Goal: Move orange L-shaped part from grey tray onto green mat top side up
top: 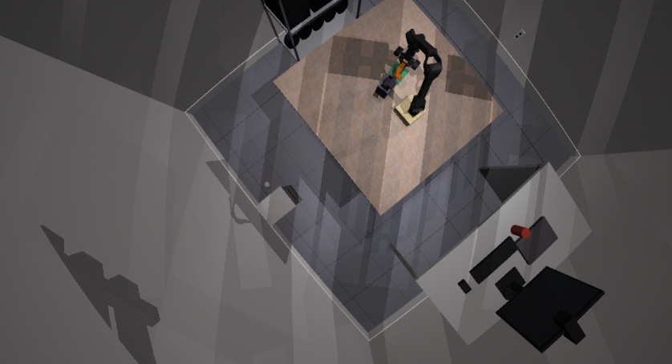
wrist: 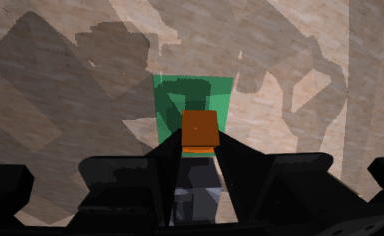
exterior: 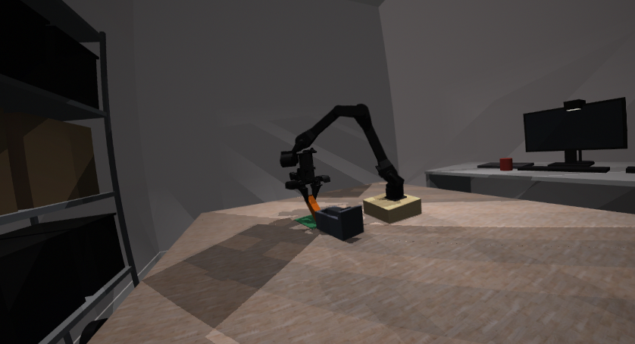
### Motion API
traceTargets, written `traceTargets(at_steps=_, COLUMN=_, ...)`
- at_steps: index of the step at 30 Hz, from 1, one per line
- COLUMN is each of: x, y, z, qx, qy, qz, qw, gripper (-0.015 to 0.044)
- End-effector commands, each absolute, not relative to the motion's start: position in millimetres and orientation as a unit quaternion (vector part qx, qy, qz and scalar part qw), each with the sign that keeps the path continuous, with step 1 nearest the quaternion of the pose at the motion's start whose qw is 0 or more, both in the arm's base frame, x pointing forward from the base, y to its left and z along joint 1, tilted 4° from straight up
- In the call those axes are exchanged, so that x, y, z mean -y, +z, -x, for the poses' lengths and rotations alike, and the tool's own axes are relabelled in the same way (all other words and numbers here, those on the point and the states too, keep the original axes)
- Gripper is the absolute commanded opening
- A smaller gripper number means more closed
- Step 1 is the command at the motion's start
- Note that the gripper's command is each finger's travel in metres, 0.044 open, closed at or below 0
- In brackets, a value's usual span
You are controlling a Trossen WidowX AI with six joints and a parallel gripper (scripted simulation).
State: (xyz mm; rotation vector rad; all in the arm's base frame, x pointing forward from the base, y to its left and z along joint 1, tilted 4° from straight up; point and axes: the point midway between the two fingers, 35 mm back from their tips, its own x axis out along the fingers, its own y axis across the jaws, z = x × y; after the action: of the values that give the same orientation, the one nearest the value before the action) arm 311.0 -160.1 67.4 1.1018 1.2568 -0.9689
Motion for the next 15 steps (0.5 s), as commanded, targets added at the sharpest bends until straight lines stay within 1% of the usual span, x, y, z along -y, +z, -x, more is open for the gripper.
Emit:
traceTargets(at_steps=1, x=160, y=67, z=-311, qx=-0.535, qy=-0.413, qz=-0.469, qw=0.569, gripper=0.0236)
traceTargets(at_steps=4, x=161, y=81, z=-311, qx=-0.535, qy=-0.413, qz=-0.469, qw=0.569, gripper=0.0315)
traceTargets(at_steps=7, x=163, y=112, z=-310, qx=-0.535, qy=-0.412, qz=-0.47, qw=0.568, gripper=0.0394)
traceTargets(at_steps=11, x=163, y=152, z=-304, qx=-0.535, qy=-0.412, qz=-0.471, qw=0.568, gripper=0.04)
traceTargets(at_steps=15, x=163, y=154, z=-304, qx=-0.535, qy=-0.412, qz=-0.471, qw=0.568, gripper=0.04)
